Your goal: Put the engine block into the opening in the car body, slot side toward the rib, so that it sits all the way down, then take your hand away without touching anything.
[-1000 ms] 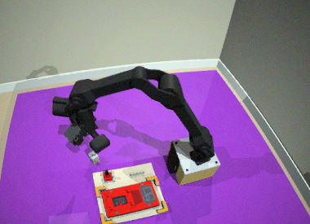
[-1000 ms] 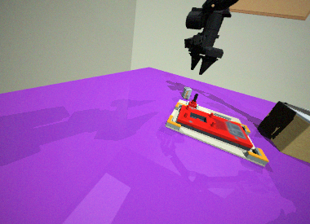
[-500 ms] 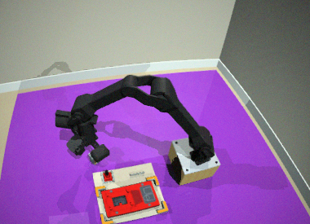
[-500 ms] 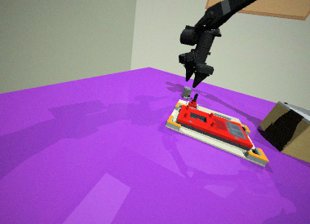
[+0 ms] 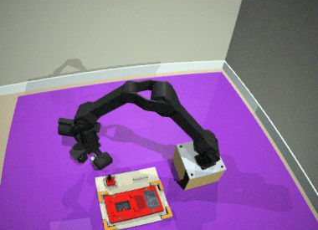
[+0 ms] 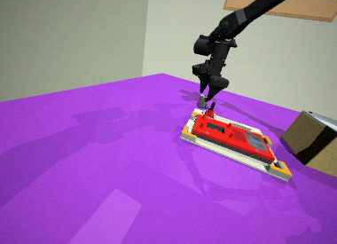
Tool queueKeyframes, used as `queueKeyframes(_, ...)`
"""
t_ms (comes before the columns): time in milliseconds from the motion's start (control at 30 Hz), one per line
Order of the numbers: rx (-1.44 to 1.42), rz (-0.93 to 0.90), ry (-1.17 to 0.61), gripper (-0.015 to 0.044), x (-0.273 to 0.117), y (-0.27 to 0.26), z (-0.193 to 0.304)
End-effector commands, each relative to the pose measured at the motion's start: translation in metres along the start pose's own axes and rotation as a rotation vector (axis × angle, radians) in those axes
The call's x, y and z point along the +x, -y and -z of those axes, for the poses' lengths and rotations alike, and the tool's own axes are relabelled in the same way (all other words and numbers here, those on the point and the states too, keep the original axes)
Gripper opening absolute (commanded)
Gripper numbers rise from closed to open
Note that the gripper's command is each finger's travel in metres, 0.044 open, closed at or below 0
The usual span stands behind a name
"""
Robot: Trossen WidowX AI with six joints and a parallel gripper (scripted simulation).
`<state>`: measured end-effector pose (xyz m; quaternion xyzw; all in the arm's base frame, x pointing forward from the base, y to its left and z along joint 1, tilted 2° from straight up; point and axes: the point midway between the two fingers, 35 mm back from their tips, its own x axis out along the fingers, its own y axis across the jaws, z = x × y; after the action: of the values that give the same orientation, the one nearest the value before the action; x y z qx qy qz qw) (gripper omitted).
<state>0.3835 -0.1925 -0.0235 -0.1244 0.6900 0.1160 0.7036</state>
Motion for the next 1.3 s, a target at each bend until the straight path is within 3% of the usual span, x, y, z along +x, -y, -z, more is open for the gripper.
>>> queueKeyframes(0,0.005,-0.009,-0.001,0.044,0.009,-0.002,0.001)
queueKeyframes(567,0.005,-0.009,-0.001,0.044,0.034,-0.003,0.001)
queueKeyframes(933,0.005,-0.009,-0.001,0.0151,0.034,-0.003,0.001)
queueKeyframes(1167,0.005,-0.009,-0.001,0.0105,0.034,-0.003,0.001)
queueKeyframes(1267,0.005,-0.009,-0.001,0.0026,0.032,-0.003,0.001)
